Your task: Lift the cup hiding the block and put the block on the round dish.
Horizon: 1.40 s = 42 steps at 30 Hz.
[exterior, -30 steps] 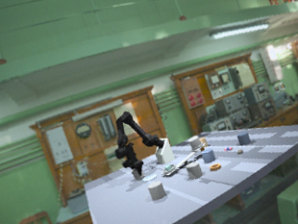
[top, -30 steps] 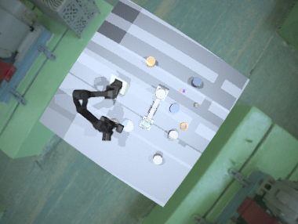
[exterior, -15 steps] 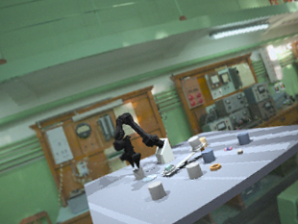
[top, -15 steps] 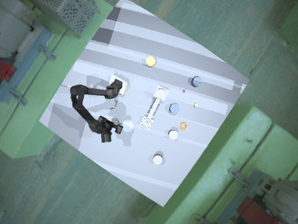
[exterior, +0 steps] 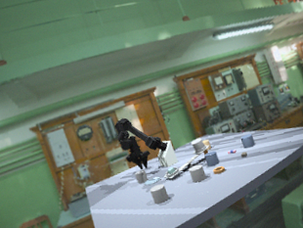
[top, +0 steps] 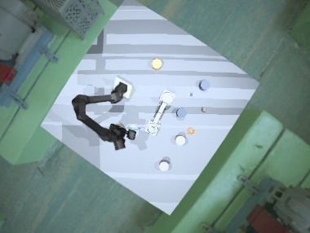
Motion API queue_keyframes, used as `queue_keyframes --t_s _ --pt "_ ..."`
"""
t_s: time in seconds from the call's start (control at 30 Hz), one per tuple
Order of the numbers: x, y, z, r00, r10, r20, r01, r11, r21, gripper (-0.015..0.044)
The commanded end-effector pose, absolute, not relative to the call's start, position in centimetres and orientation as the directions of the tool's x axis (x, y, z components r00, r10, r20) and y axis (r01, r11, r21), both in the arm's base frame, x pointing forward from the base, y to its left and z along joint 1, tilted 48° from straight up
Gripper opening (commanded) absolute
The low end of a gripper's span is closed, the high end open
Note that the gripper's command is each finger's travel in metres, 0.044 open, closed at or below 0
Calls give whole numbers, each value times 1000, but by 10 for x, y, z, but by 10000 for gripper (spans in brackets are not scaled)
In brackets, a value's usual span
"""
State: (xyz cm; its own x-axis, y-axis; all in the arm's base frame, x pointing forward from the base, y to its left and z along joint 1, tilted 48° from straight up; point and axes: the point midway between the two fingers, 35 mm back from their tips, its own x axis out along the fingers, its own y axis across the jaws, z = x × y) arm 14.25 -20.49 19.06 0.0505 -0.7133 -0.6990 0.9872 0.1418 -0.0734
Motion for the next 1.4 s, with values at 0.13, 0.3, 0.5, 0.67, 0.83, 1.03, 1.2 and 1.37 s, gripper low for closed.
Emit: queue_keyframes --t_s 0.13,0.3,0.5,0.67,0.83,1.03,1.2,1.37 --pt "190 -202 176 24 -686 -727 994 94 -57 260" --pt "243 -188 151 -11 -676 -737 999 30 -43 260" --pt "297 -161 121 -64 -721 -690 998 -50 -40 260" --pt "309 -153 113 -70 -736 -673 997 -64 -35 260" --pt "309 -157 110 -70 -736 -673 997 -64 -34 260" --pt "308 -165 102 -70 -736 -673 997 -64 -34 260" --pt "308 -171 97 -70 -736 -673 997 -64 -34 260" --pt "308 -177 92 -70 -736 -673 997 -64 -34 260"
